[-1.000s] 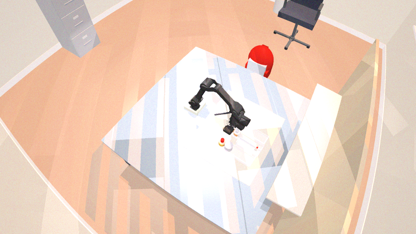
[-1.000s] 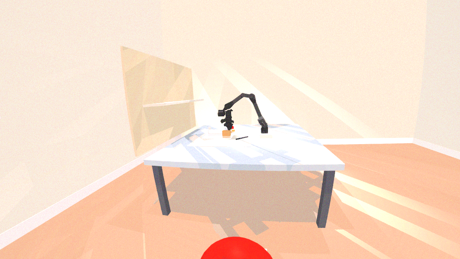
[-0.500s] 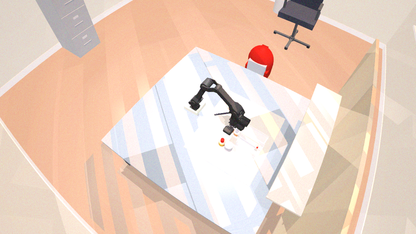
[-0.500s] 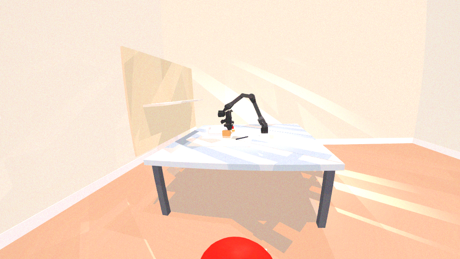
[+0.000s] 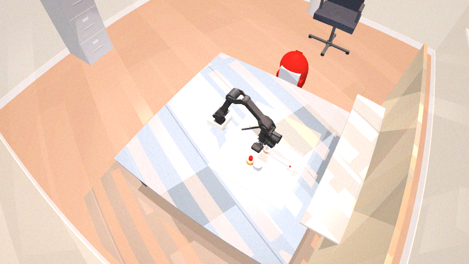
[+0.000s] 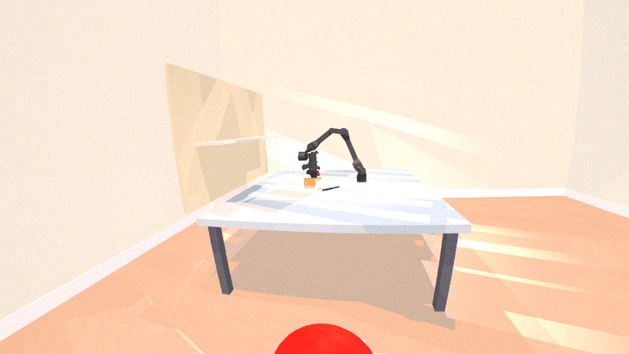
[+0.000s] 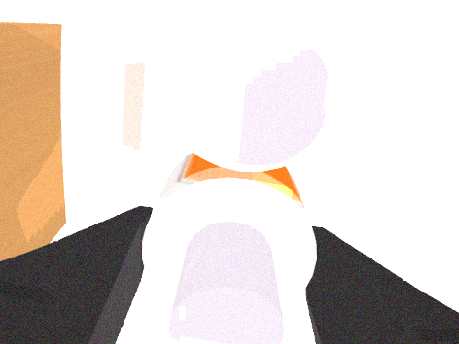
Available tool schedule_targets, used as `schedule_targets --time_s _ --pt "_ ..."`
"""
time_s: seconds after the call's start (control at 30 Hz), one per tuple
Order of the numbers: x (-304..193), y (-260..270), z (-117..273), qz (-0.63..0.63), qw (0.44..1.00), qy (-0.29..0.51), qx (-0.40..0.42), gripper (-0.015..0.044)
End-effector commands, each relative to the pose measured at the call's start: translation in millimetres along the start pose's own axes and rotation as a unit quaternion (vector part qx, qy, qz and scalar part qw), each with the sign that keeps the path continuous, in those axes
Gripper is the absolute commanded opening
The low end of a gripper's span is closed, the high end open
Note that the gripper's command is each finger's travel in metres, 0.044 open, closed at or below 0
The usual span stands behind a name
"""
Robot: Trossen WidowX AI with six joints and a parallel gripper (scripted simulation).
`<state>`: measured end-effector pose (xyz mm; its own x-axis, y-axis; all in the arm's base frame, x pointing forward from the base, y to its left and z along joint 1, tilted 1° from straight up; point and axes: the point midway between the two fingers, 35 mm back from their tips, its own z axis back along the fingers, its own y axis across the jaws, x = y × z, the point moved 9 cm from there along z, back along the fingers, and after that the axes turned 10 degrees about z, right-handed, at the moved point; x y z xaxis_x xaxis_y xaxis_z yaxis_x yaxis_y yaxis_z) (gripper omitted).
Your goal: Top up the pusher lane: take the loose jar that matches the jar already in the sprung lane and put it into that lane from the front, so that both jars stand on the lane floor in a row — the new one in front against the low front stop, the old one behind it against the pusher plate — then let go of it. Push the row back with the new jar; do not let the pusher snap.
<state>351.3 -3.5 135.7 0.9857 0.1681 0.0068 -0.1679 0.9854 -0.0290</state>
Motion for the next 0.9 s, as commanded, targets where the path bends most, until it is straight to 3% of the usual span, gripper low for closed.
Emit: schedule_targets --time_s 0.0,0.87 --pt "3.0 -0.5 -0.7 -0.002 1.0 -0.012 -0.001 0.0" --pt "-0.6 0.2 -5.2 -0.002 1.0 -0.011 -0.001 0.0"
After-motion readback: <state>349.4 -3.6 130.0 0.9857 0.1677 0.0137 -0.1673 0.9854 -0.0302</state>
